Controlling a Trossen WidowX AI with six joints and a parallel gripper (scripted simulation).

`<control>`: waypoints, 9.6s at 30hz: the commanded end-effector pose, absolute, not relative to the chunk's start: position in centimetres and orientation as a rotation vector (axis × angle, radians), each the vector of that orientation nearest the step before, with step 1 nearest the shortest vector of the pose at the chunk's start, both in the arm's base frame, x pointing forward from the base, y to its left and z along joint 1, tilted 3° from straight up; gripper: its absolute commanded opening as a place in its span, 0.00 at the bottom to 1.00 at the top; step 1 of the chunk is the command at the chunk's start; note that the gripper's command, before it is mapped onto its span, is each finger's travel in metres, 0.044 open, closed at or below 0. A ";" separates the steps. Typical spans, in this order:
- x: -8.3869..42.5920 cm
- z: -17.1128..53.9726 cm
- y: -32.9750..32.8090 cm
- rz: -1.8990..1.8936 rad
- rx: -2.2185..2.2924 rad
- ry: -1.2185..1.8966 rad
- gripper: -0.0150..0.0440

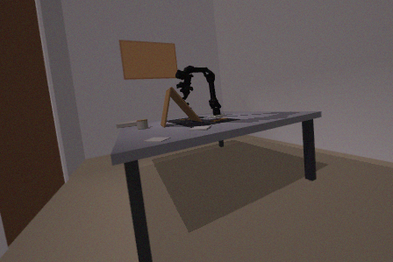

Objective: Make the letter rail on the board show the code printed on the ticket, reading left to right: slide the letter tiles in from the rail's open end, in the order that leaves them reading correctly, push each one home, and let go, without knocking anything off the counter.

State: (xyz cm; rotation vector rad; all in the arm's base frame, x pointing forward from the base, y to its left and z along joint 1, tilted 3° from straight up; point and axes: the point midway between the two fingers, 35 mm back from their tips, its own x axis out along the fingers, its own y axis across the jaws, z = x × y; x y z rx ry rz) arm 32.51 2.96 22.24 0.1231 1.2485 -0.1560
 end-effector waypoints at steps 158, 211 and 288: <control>22.1 33.6 4.6 0.696 -1.168 0.506 1.00; 12.5 7.7 -22.8 -0.428 0.419 1.470 0.83; 12.8 2.5 -22.8 -0.428 0.420 1.470 0.83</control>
